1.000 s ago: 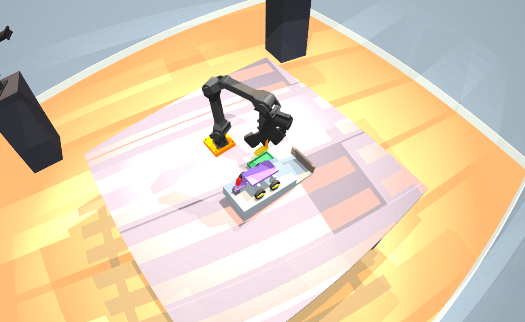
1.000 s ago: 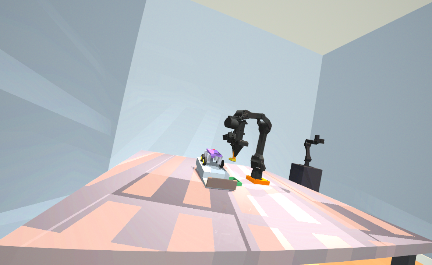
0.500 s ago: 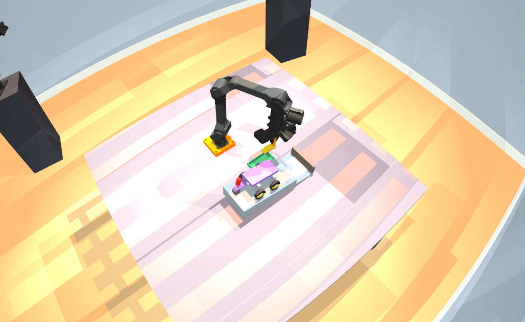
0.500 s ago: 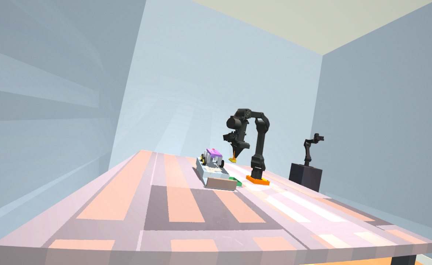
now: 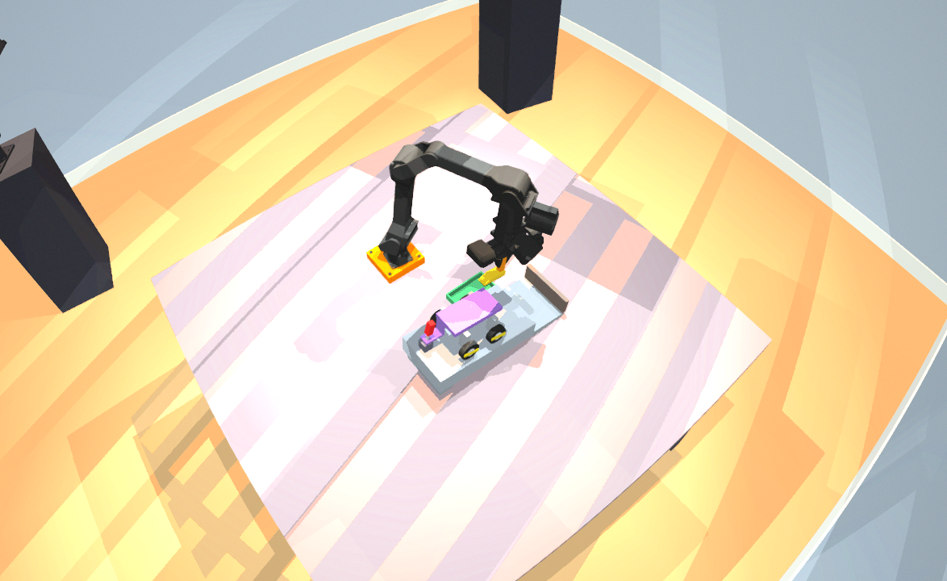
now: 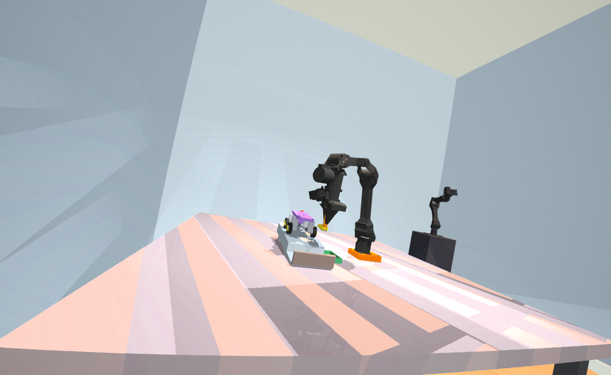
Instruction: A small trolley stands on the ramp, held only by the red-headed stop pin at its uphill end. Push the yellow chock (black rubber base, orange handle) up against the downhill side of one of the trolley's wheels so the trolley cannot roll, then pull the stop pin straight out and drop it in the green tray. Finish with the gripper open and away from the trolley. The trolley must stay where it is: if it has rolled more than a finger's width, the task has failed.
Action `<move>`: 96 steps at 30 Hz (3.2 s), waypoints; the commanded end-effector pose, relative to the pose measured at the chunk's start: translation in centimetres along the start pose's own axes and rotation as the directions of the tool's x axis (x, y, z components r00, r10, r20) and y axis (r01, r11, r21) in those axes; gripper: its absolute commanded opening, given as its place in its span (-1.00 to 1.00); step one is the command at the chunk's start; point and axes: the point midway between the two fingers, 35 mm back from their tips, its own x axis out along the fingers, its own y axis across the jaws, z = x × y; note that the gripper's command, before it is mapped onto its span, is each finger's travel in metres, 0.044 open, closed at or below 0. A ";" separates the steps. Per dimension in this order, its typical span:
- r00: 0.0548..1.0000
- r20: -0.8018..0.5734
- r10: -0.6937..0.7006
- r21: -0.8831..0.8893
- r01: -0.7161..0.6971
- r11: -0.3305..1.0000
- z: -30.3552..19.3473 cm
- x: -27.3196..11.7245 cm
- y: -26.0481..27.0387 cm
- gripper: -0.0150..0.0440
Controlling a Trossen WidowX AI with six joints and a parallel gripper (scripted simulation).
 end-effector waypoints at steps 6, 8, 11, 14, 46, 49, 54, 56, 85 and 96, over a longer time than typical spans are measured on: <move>1.000 0.009 0.000 -0.005 0.000 1.000 0.3 1.1 0.1 -0.49; 1.000 0.009 0.000 -0.005 0.000 1.000 0.4 1.7 0.1 -0.49; 1.000 0.009 0.000 -0.005 0.000 1.000 0.4 2.4 0.1 -0.49; 1.000 0.009 0.000 -0.005 0.000 1.000 0.4 3.2 0.1 -0.49; 1.000 0.009 -0.002 -0.005 0.002 1.000 0.4 6.3 -1.4 -0.49; 1.000 0.009 -0.002 -0.005 0.002 1.000 0.4 6.3 -1.6 -0.49; 1.000 0.009 -0.002 -0.005 0.002 1.000 0.4 6.3 -2.0 -0.49; 1.000 0.009 -0.002 -0.005 0.002 1.000 0.5 6.3 -2.1 -0.49; 1.000 0.004 0.003 -0.004 -0.003 1.000 0.4 6.4 -3.5 -0.49; 1.000 0.004 0.003 -0.004 -0.003 1.000 0.4 6.4 -3.5 0.15</move>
